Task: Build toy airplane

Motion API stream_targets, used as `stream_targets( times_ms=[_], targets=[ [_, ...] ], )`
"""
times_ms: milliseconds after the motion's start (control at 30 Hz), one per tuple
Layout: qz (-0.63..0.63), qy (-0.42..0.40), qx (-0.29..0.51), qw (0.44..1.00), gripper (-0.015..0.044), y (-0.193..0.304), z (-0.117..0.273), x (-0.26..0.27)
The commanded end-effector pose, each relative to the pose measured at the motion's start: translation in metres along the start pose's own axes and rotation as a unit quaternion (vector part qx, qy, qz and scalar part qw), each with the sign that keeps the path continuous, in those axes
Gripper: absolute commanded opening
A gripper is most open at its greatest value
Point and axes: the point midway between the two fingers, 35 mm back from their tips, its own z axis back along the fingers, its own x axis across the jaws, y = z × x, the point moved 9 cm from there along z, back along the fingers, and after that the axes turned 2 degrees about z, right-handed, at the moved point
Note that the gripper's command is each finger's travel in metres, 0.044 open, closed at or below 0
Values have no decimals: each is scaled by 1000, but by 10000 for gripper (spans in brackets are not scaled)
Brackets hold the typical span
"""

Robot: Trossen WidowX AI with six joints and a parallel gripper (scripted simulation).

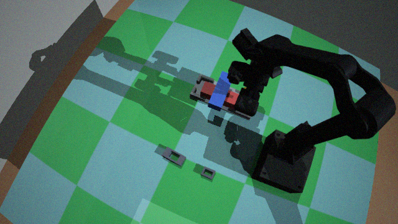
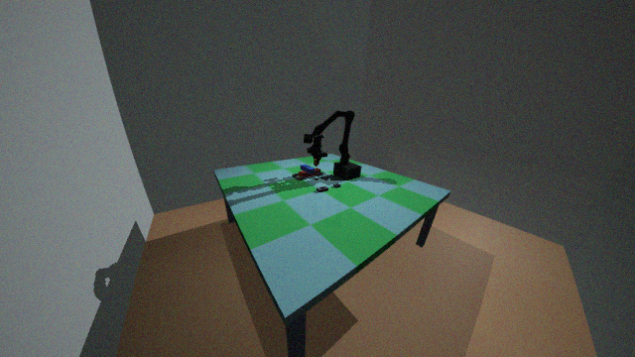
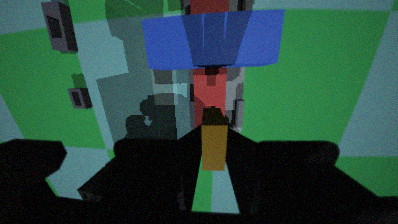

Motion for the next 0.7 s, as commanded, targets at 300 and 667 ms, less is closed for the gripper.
stream_targets(
  times_ms=[300, 667],
  targets=[
    [2, 1, 1, 1000, 65, 1, -21, 0],
    [2, -1, 1, 1000, 51, 1, -29, 1]
  ],
)
